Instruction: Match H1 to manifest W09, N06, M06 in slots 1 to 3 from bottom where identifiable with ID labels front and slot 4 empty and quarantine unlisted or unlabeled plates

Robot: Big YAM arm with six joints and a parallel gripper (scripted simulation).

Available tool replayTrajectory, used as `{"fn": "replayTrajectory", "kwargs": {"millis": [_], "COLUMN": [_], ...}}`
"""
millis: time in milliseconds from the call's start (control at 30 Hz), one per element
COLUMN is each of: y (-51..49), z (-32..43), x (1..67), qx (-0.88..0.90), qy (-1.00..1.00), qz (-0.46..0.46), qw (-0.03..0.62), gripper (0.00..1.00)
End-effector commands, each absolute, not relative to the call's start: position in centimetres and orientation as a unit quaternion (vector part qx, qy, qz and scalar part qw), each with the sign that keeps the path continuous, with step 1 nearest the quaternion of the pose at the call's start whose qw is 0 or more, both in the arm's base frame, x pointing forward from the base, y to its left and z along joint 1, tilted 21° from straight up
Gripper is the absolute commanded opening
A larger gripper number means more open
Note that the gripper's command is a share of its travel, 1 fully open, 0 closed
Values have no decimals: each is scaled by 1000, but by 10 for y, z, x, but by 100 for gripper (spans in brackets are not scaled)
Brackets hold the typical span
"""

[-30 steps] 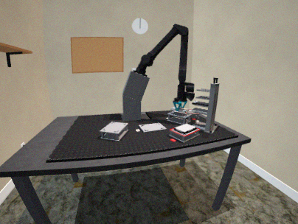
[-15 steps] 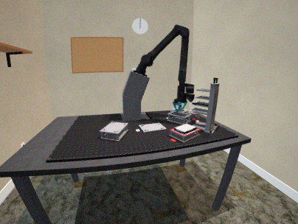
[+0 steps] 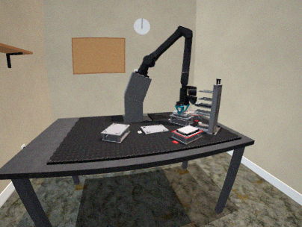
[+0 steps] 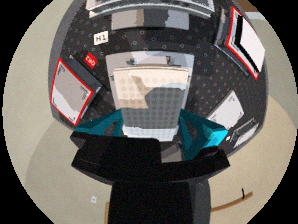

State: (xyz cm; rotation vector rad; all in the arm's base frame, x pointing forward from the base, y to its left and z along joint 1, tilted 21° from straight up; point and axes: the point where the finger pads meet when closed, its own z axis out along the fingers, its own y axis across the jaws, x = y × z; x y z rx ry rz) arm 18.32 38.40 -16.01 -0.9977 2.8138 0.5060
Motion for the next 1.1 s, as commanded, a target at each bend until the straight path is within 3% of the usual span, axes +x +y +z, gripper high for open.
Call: {"fn": "replayTrajectory", "kwargs": {"millis": [0, 733, 767, 1067], "y": [394, 394, 394, 394], "z": [-159, -166, -166, -166], "x": [185, 187, 187, 187], "qx": [-328, -328, -328, -328], "qy": [926, 926, 926, 926], "qz": [174, 173, 173, 173], "qw": [66, 65, 65, 65], "gripper": [86, 86, 100, 100]}}
